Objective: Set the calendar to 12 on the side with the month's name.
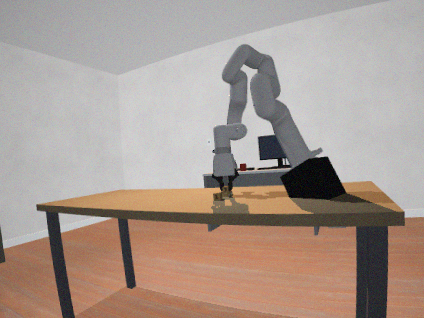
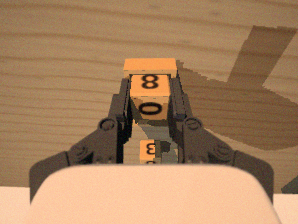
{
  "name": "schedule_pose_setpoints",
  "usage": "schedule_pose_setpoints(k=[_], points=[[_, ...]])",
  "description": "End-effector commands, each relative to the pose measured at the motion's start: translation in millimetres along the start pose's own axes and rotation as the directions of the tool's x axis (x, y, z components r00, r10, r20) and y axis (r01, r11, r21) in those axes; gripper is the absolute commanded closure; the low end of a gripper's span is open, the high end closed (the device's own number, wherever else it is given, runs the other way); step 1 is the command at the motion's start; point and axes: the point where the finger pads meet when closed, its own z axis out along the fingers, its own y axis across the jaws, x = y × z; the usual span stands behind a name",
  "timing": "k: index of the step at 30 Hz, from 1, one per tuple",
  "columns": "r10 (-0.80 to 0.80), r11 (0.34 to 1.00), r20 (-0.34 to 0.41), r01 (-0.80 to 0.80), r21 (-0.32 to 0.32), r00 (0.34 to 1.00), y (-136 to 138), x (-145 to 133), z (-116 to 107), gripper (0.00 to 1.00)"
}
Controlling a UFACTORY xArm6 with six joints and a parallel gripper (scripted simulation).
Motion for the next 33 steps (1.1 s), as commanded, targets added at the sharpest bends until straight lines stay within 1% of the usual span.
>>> schedule_pose_setpoints(k=[1,7,12,14,18,26,29,33], points=[[0.000,1.000,0.000,0.000,0.002,1.000,-1.0,0.2,-0.5,0.73],[0.000,1.000,-0.001,0.000,0.002,1.000,-1.0,0.3,-2.4,0.73],[0.000,1.000,-0.001,0.000,0.002,1.000,-1.0,0.3,-12.4,0.73],[0.000,1.000,-0.001,0.000,0.002,1.000,-1.0,0.3,-12.4,0.73],[0.000,1.000,0.000,0.000,0.002,1.000,-0.9,0.2,-30.5,0.73],[0.000,1.000,0.000,0.000,0.002,1.000,-0.8,0.2,-84.5,0.73],[0.000,1.000,0.000,0.000,0.002,1.000,-0.8,0.2,-95.8,0.73],[0.000,1.000,0.000,0.000,0.002,1.000,-0.8,0.2,-99.3,0.73]])
